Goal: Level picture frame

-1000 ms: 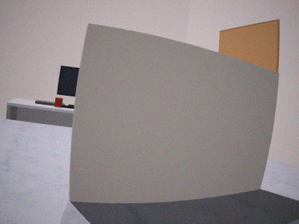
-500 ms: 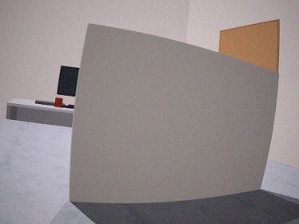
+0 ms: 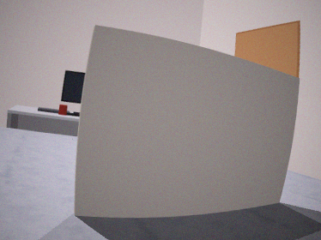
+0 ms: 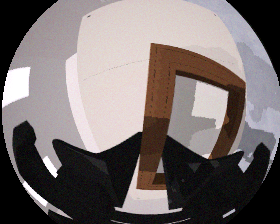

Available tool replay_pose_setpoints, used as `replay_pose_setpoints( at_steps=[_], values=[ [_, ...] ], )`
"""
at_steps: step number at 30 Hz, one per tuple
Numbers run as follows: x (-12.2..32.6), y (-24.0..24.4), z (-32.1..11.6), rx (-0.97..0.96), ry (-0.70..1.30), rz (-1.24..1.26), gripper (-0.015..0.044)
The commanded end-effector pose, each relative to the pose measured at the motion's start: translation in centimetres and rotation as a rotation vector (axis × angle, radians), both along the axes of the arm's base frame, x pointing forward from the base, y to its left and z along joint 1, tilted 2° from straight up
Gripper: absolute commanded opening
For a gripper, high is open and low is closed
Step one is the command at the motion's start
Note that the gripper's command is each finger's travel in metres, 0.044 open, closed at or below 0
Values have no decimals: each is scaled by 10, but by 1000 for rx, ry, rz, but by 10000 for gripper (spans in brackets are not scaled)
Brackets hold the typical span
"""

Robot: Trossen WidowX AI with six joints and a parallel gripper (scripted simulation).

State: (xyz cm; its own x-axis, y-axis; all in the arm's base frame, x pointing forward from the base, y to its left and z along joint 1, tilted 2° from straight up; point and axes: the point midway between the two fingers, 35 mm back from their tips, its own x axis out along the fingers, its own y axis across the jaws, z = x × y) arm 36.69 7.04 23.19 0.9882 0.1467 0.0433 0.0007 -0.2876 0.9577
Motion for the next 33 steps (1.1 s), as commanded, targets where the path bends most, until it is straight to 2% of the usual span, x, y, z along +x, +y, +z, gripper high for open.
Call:
replay_pose_setpoints(
  at_steps=[1, 33],
  values=[
    [0, 0, 5, 7, -16, -2, 0],
    [1, 1, 2, 7, -16, -2, 0]
  ],
)
